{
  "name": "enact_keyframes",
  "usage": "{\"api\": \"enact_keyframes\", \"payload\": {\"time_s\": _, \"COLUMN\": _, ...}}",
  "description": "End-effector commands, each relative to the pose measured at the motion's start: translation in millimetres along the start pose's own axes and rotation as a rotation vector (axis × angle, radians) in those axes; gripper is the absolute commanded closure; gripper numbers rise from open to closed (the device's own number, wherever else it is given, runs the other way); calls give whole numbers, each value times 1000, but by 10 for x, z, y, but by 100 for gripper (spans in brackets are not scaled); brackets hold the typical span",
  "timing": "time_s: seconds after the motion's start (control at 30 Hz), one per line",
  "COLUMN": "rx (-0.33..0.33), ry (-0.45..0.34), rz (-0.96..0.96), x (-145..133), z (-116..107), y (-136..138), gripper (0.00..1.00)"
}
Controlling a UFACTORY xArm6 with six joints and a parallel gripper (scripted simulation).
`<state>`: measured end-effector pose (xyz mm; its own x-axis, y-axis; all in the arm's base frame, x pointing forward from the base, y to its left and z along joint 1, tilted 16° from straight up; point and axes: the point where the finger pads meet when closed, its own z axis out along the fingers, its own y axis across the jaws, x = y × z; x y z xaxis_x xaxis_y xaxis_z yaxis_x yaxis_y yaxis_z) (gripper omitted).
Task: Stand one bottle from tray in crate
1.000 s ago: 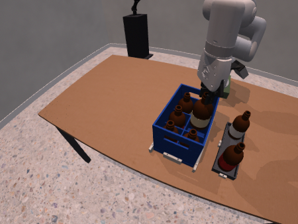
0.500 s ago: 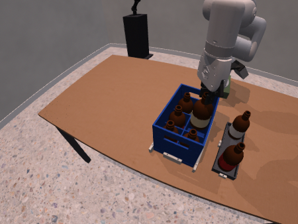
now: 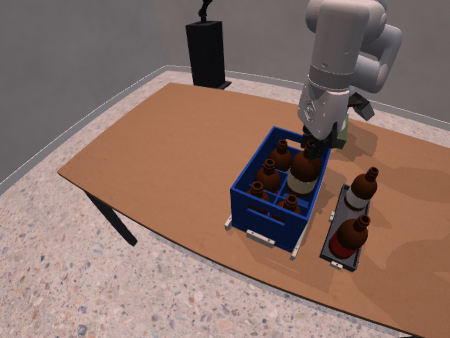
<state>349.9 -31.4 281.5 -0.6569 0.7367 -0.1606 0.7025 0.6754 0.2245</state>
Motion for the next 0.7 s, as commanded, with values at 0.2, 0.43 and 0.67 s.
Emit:
{"api": "enact_keyframes", "payload": {"time_s": 0.2, "rx": -3, "ry": -3, "rz": 0, "x": -9, "z": 61, "y": 9, "gripper": 100}}
{"api": "enact_keyframes", "payload": {"time_s": 0.43, "rx": -3, "ry": -3, "rz": 0, "x": -9, "z": 144, "y": 9, "gripper": 100}}
{"api": "enact_keyframes", "payload": {"time_s": 0.67, "rx": -3, "ry": -3, "rz": 0, "x": -10, "z": 227, "y": 10, "gripper": 100}}
